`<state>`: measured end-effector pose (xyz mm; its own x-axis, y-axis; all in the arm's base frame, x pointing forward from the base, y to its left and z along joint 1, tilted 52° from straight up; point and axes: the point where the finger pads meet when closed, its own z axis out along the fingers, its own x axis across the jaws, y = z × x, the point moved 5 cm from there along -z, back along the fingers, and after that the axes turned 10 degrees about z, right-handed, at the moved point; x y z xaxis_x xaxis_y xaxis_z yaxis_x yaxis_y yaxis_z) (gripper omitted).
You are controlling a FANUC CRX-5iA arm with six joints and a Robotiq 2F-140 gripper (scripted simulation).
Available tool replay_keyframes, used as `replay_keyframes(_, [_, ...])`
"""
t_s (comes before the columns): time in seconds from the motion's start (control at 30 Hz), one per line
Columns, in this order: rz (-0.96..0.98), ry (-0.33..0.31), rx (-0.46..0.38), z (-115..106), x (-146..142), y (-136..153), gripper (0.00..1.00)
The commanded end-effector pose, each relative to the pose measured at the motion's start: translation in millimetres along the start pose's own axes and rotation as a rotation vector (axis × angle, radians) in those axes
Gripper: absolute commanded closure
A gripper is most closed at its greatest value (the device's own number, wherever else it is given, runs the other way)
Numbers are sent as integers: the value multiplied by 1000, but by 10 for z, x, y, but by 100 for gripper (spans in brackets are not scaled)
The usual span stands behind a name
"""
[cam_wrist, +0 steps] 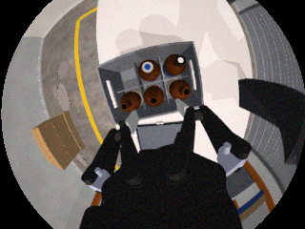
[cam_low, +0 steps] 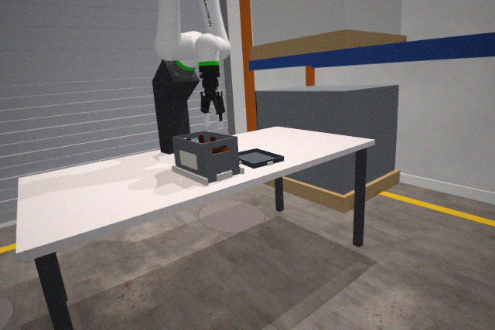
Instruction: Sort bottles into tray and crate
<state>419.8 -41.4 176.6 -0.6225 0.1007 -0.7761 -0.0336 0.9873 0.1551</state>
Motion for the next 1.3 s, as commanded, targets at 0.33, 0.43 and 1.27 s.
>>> replay_keyframes(0.33, [-133,-6,18,24,230,-255,62])
replay_keyframes(0.43, [-172,-6,17,32,282,-341,62])
replay_keyframes(1.27, [-441,-7,39,93,631,-947,62])
